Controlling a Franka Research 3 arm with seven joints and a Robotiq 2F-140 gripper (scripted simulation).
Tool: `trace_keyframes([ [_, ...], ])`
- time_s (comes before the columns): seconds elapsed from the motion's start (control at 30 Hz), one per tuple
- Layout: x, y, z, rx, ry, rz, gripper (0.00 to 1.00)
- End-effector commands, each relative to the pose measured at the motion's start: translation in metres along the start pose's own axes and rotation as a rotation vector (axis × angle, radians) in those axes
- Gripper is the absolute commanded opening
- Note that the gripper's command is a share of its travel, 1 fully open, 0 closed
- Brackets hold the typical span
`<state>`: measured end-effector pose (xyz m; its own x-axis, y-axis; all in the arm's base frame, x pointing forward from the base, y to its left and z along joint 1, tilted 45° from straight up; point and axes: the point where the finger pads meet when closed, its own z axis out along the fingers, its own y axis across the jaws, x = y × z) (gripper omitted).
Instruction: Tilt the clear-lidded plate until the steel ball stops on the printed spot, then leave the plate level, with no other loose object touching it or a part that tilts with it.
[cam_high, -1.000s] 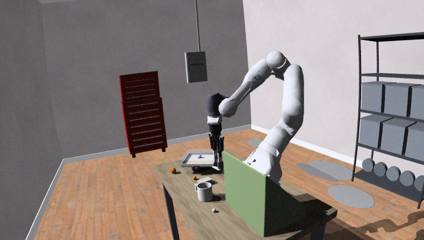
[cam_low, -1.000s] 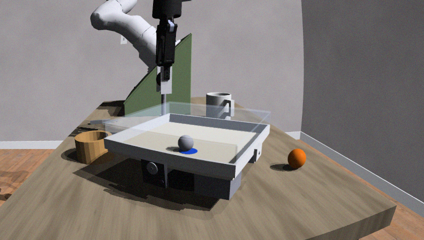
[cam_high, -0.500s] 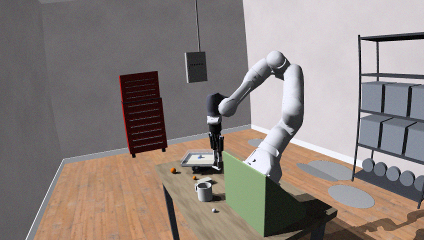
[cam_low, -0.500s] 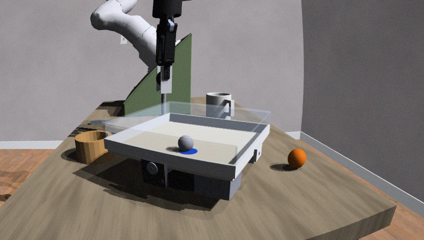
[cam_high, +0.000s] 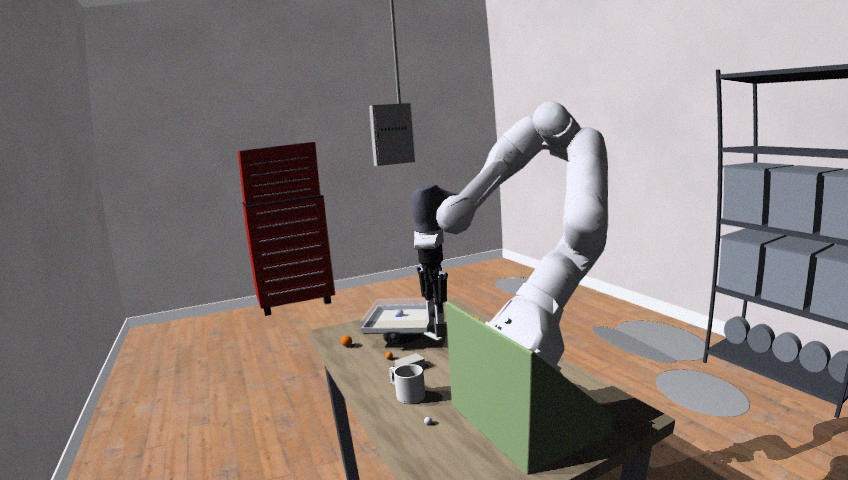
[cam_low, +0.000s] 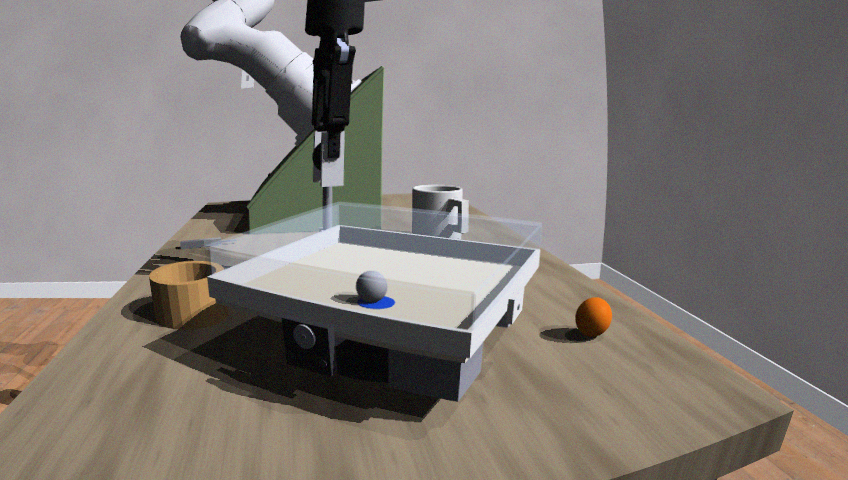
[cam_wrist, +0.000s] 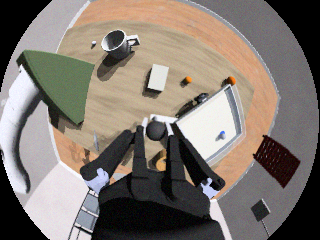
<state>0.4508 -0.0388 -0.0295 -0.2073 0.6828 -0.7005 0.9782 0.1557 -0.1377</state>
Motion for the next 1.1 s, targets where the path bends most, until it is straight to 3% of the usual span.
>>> trace_keyframes([
  [0.0,0.004,0.003,-0.005,-0.007,0.005,-0.002,0.00],
  [1.07,-0.004,-0.001,0.005,-0.007,0.005,-0.002,0.00],
])
